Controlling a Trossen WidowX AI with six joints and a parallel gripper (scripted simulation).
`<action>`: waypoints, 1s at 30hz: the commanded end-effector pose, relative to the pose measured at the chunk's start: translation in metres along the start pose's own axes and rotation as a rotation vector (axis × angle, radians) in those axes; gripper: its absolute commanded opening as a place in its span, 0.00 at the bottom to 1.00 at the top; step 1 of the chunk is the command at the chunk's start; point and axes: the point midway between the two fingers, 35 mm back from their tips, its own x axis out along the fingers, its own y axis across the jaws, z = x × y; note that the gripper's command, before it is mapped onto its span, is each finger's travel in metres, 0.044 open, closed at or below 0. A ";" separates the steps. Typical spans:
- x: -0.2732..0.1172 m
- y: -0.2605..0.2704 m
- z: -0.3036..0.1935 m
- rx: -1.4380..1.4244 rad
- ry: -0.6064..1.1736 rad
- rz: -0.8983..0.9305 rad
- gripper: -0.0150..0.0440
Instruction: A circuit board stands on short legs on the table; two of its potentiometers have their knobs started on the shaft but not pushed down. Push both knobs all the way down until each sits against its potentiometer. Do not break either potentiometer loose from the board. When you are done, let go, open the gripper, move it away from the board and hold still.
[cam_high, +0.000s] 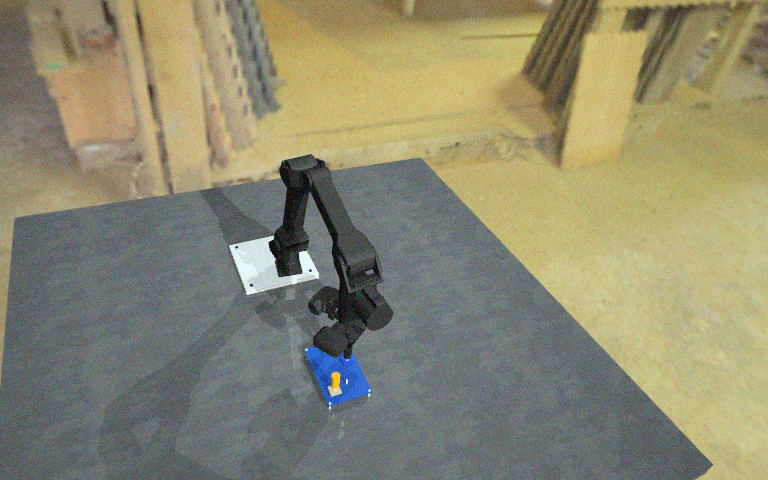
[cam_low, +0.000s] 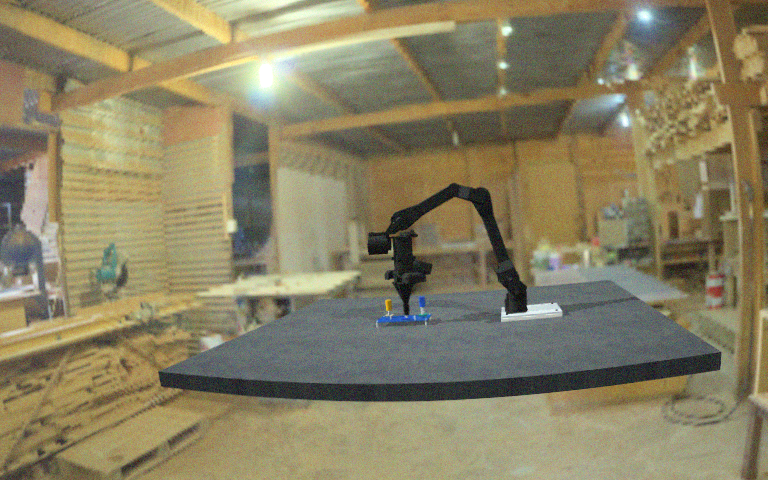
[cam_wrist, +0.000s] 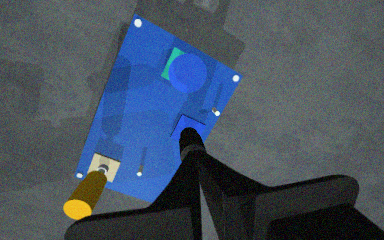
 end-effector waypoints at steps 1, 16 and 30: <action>0.005 0.001 -0.001 0.003 -0.006 0.002 0.25; 0.006 0.001 -0.001 0.003 -0.006 0.002 0.25; -0.002 0.001 -0.001 0.003 -0.006 0.002 0.25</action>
